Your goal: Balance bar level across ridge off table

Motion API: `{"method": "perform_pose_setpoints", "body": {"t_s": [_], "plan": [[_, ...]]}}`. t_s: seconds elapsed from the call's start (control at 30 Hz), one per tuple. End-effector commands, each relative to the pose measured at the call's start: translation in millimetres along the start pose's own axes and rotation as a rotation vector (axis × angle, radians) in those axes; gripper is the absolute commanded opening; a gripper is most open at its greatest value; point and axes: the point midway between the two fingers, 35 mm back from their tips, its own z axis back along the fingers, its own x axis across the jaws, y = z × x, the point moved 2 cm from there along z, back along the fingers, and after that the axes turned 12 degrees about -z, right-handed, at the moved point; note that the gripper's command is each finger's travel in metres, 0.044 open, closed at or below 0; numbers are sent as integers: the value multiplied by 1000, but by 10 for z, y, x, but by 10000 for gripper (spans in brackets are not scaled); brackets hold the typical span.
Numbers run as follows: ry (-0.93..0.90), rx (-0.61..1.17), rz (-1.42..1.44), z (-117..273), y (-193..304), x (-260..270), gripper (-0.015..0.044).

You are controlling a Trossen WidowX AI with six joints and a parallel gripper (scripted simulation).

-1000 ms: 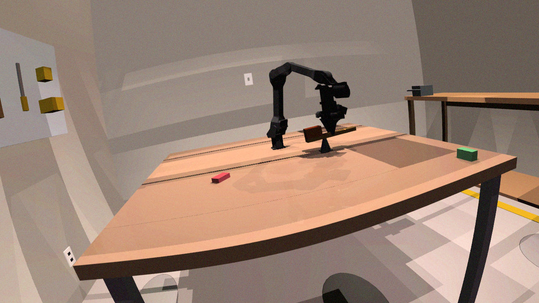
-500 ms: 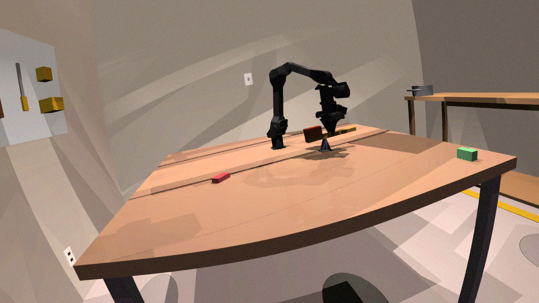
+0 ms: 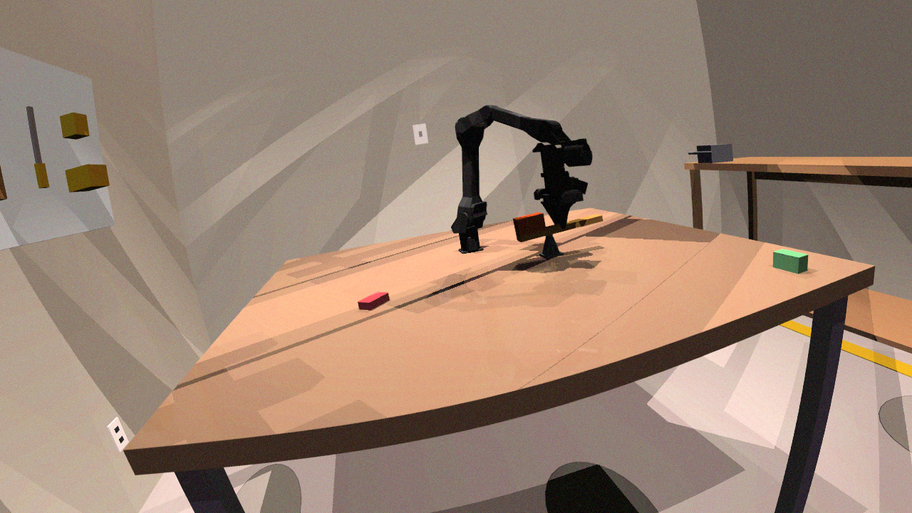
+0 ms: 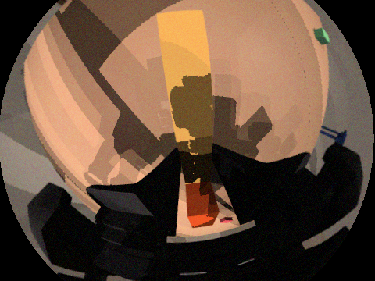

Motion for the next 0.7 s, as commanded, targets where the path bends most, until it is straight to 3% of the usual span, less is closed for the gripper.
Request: {"method": "perform_pose_setpoints", "body": {"t_s": [0.0, 0.67], "plan": [[0, 1, -2, -14, 1, -1, 0], [0, 1, -2, -31, 0, 0, 0]]}}
